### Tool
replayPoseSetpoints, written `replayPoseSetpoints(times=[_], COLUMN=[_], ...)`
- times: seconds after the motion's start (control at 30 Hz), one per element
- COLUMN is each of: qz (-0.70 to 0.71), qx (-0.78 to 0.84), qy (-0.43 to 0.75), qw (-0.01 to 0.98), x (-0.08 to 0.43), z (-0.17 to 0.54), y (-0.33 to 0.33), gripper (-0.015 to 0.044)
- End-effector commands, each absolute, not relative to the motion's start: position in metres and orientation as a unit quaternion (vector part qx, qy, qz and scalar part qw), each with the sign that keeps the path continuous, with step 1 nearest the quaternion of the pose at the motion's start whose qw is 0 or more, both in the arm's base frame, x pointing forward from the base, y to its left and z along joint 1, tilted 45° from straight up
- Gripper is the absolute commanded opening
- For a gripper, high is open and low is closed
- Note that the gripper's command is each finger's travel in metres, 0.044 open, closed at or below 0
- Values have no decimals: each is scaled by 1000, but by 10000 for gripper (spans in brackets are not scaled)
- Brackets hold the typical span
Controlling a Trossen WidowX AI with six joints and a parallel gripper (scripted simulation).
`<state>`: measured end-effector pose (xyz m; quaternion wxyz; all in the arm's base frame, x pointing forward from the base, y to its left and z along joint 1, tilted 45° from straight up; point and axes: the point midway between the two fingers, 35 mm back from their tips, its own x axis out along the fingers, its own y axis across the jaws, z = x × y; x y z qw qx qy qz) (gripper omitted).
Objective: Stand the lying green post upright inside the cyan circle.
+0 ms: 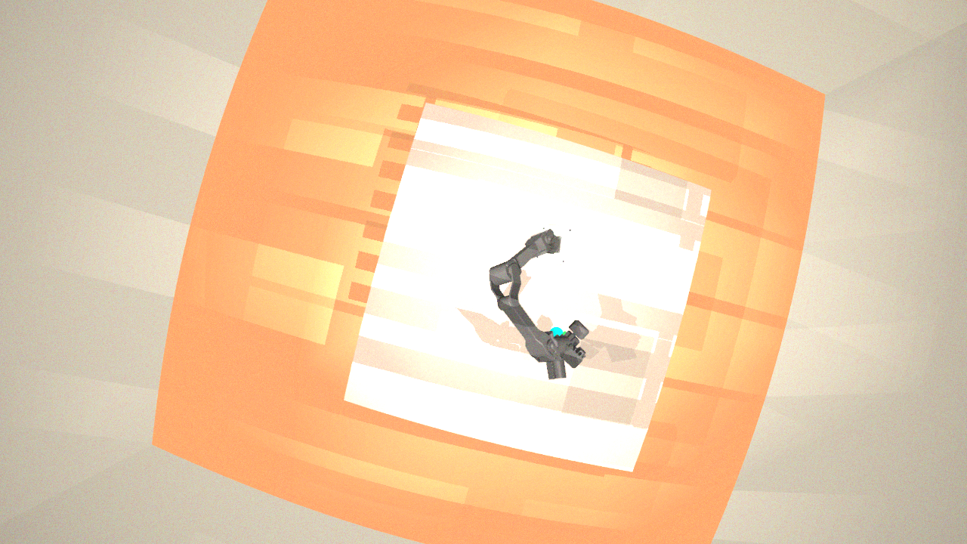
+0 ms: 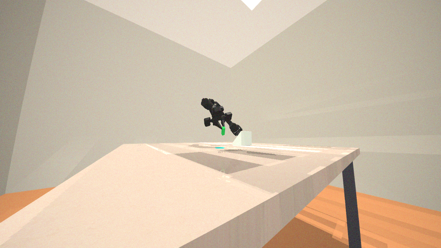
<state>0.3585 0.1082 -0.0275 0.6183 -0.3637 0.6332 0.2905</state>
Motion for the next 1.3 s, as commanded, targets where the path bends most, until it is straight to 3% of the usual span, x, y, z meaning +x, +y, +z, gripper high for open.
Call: replayPoseSetpoints(times=[0.0, 1.27], qz=[300, 364], qx=[-357, -323], qy=[627, 527], qw=[624, 697], x=[357, 358], z=[-29, -23], y=[107, 103], gripper=[23, 23])
